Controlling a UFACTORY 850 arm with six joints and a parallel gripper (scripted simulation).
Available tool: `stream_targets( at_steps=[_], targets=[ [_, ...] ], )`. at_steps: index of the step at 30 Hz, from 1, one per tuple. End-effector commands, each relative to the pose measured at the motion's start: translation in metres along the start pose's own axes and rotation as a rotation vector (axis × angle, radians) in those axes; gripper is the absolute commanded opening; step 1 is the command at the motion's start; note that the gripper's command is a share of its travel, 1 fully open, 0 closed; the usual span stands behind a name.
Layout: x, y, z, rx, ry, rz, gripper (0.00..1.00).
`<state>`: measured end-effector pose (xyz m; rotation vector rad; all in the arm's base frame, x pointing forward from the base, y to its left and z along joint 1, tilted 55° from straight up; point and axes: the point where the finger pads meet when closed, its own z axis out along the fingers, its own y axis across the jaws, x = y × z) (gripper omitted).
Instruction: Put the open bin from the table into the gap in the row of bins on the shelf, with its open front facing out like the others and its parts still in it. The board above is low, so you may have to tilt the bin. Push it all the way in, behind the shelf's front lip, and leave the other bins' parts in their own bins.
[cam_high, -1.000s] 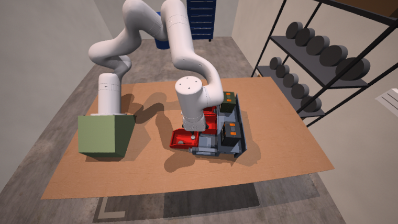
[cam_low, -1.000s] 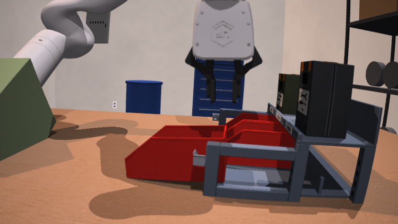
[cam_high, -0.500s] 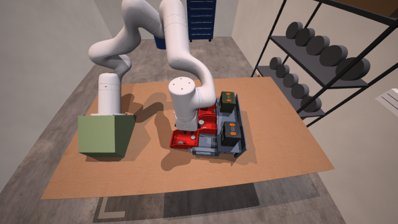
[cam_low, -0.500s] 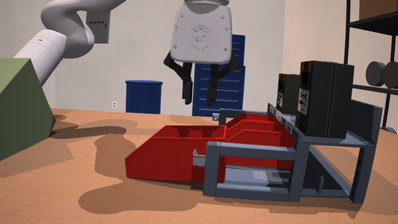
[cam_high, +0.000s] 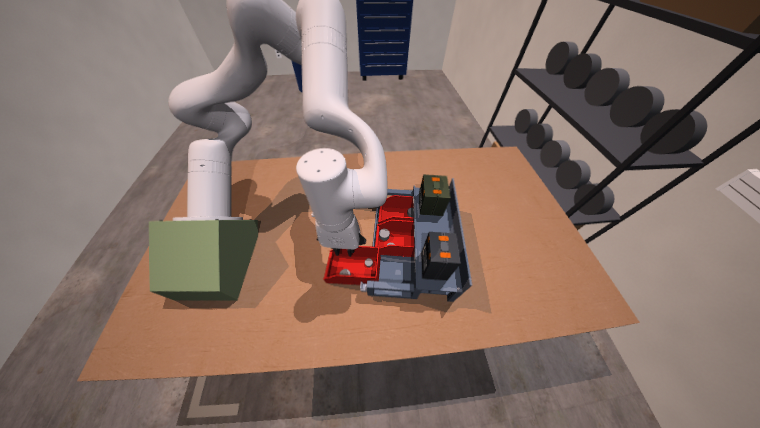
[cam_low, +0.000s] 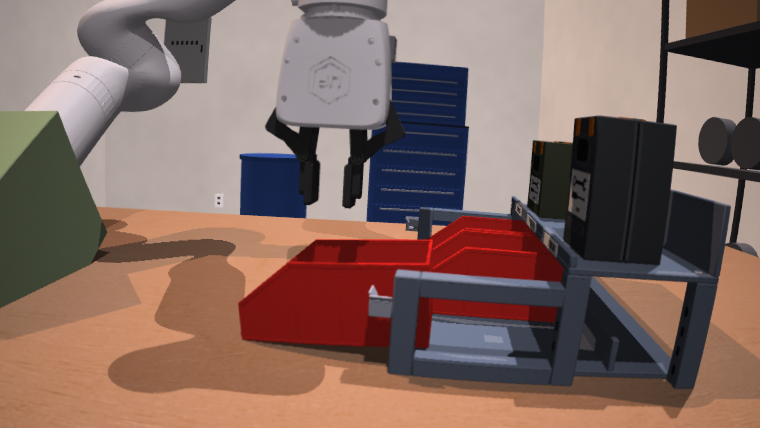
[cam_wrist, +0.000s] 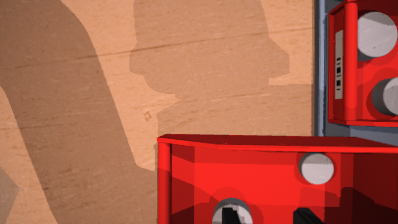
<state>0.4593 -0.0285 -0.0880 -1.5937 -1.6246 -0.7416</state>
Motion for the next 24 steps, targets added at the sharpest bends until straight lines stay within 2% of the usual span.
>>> stream_targets(
  at_steps=[1, 5, 17, 22, 24],
  targets=[
    [0.001, -0.01, 0.001, -0.002, -0.001, -0.001, 0.34],
    [0.005, -0.053, 0.009, -0.002, -0.001, -0.001, 0.34],
    [0.005, -0.053, 0.009, -0.002, -0.001, -0.001, 0.34],
    [0.007, -0.082, 0.015, -0.002, -0.001, -0.001, 0.34],
    [0.007, -0.082, 0.015, -0.002, -0.001, -0.001, 0.34]
  ],
)
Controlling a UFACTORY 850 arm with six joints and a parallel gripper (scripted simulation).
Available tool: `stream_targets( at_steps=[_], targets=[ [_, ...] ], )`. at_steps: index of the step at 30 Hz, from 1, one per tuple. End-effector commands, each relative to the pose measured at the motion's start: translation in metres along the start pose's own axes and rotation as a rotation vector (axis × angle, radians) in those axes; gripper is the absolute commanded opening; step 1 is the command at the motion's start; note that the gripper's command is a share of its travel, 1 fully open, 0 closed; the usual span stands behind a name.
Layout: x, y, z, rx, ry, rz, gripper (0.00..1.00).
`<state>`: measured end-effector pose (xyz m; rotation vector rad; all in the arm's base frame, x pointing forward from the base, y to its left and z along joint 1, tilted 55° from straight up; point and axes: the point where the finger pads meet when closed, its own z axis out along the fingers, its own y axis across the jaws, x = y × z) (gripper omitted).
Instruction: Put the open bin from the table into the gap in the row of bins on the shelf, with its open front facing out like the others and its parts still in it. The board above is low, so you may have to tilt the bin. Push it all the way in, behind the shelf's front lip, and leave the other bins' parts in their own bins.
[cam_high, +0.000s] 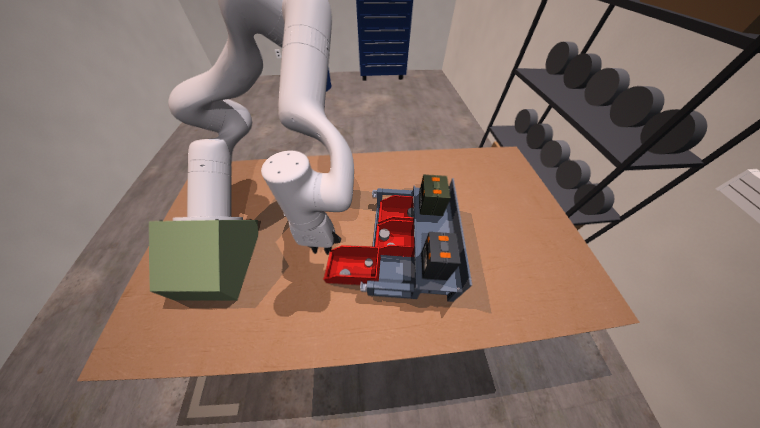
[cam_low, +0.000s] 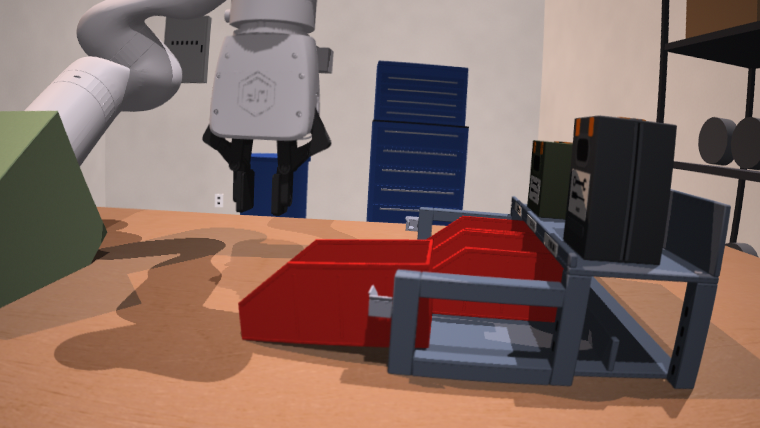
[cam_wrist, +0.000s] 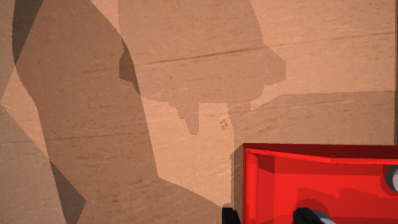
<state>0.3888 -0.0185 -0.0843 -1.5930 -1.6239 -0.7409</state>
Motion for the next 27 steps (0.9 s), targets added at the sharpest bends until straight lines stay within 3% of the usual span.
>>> stream_targets(
  at_steps=[1, 27],
  targets=[
    [0.0008, -0.0124, 0.0014, -0.003, -0.002, -0.001, 0.34],
    [-0.0001, -0.0029, -0.0004, -0.003, -0.002, -0.001, 0.34]
  ],
)
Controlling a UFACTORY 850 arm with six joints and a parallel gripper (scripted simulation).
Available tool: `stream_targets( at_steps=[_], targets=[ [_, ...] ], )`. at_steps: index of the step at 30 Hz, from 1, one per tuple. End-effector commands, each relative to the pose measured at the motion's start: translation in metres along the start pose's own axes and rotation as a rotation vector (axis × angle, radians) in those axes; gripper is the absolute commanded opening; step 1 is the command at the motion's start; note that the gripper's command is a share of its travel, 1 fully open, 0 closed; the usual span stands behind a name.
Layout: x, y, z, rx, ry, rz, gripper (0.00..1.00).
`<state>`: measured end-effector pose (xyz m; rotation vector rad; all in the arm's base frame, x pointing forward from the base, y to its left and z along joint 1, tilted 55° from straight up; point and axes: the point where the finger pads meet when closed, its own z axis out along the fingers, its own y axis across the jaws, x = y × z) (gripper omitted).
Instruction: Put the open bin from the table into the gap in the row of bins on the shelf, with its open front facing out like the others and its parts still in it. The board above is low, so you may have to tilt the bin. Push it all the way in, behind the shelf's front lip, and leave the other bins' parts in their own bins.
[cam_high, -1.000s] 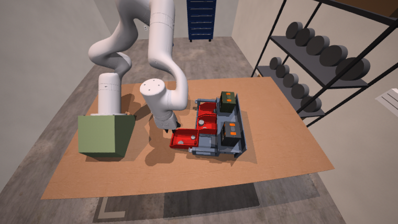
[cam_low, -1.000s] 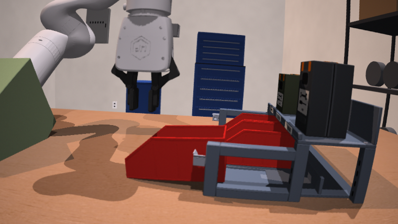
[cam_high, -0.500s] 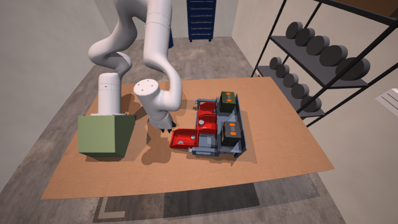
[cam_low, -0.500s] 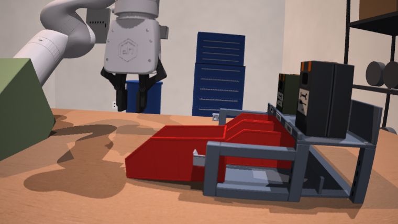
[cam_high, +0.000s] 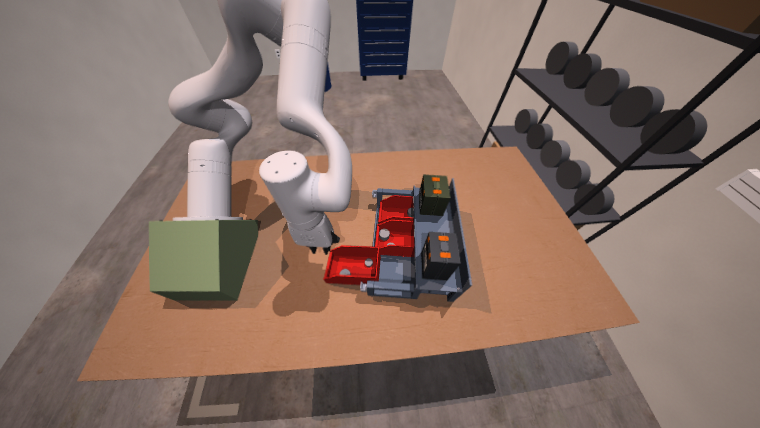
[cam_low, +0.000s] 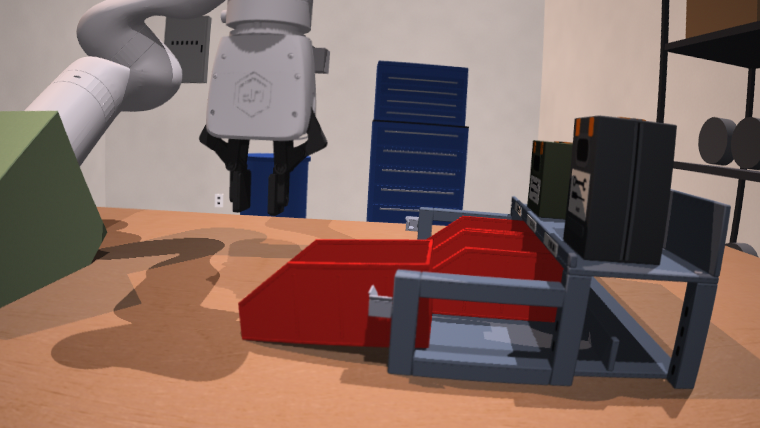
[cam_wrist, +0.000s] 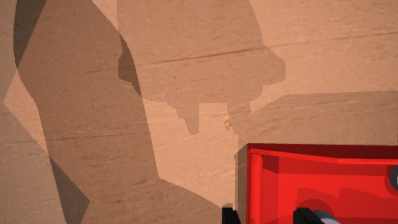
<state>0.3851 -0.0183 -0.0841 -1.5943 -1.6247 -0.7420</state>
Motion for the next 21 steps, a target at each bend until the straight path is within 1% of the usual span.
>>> stream_targets(
  at_steps=[1, 5, 21],
  targets=[
    [-0.0003, 0.0017, -0.001, -0.001, -0.001, -0.001, 0.34],
    [-0.0007, 0.0059, -0.0017, -0.001, -0.001, -0.001, 0.34],
    [-0.0008, 0.0079, -0.0021, -0.001, -0.001, -0.001, 0.34]
  ],
)
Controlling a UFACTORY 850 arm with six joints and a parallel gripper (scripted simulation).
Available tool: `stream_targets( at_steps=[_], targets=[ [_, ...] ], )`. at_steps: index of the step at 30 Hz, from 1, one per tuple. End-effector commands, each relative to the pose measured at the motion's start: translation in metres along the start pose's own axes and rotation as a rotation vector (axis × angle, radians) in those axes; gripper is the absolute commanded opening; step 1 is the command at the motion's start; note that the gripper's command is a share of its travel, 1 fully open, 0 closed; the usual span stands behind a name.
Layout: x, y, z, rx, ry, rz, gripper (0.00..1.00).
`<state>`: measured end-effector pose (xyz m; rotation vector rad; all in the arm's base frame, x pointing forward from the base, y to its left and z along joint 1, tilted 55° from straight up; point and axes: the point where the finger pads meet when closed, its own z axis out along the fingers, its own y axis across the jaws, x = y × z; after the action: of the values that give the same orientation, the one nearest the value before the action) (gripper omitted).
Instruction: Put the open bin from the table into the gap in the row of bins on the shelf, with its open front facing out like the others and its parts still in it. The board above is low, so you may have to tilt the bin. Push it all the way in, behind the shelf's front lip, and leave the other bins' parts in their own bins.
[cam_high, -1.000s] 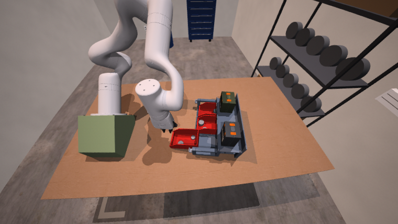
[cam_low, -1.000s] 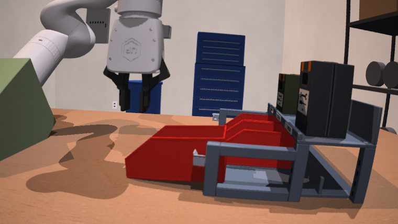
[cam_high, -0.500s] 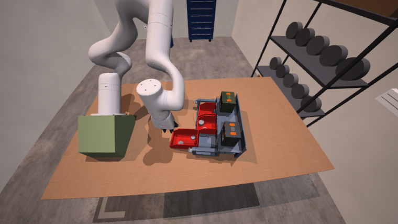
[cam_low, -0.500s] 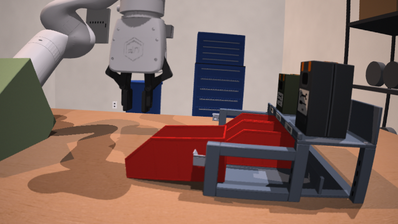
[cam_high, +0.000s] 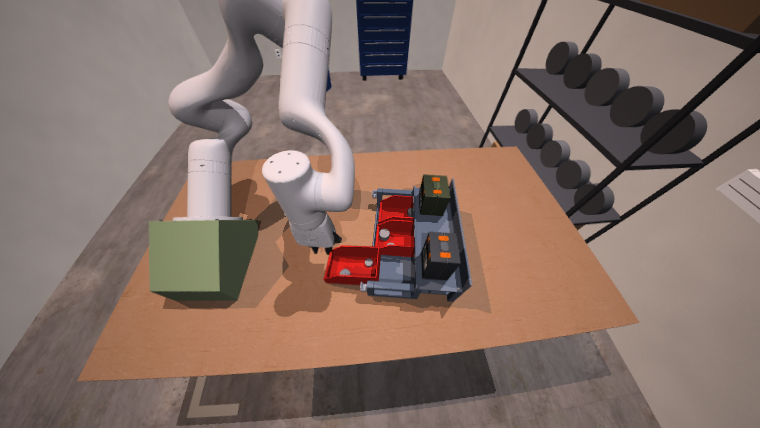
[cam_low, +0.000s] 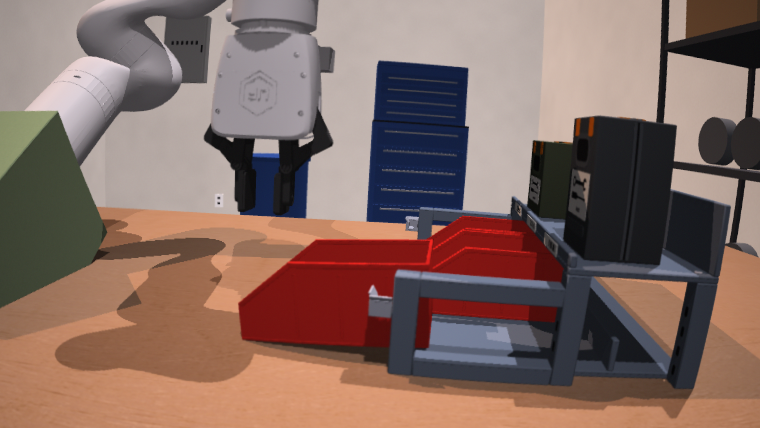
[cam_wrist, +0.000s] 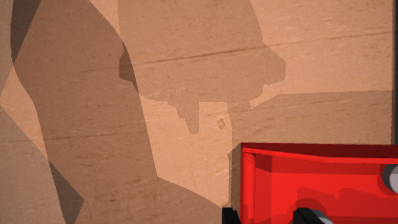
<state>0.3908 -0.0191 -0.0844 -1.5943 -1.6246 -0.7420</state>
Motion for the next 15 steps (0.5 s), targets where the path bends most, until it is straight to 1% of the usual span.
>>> stream_targets(
  at_steps=[1, 13, 14, 15],
  targets=[
    [-0.0004, 0.0028, -0.0012, -0.001, -0.001, -0.001, 0.34],
    [-0.0004, 0.0028, -0.0012, -0.001, -0.001, -0.001, 0.34],
    [-0.0004, 0.0028, -0.0012, -0.001, -0.001, -0.001, 1.0],
    [-0.0004, 0.0028, -0.0012, -0.001, -0.001, -0.001, 1.0]
  ],
)
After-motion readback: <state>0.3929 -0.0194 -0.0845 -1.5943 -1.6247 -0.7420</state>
